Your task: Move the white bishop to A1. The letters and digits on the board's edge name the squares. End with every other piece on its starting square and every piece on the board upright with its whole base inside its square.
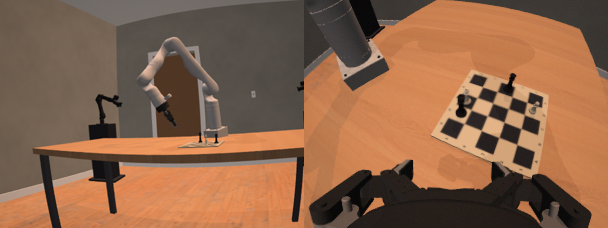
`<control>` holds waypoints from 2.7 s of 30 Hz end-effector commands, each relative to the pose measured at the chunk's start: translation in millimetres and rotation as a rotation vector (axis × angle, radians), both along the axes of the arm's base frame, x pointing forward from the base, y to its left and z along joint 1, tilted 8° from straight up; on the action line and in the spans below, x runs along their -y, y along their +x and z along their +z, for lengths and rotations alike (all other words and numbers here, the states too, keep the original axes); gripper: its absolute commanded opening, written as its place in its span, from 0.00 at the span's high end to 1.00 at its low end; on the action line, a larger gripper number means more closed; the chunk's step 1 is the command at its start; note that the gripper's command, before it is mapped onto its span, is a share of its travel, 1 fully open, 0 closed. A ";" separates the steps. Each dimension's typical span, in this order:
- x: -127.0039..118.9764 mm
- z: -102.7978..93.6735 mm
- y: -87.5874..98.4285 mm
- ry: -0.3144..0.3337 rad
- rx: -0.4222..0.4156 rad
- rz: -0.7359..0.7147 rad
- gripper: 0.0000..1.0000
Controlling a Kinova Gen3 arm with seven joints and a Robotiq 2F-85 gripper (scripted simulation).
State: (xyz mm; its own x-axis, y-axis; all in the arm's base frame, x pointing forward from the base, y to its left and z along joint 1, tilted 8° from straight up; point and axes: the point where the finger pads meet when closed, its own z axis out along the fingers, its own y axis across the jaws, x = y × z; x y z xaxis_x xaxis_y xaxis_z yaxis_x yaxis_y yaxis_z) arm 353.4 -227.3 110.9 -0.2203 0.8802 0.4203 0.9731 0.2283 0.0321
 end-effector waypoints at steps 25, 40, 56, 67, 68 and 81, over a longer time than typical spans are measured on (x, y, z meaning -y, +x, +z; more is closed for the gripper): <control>-167.0 36.3 -21.4 -0.463 0.314 0.975 0.00; -177.0 38.0 -24.3 -0.483 0.347 1.040 0.00; -177.1 37.6 -24.3 -0.483 0.345 1.025 0.00; -178.3 33.5 -24.2 -0.485 0.327 0.896 0.00; -178.5 32.8 -24.2 -0.486 0.323 0.871 0.00; -180.4 21.7 -23.8 -0.490 0.262 0.493 0.00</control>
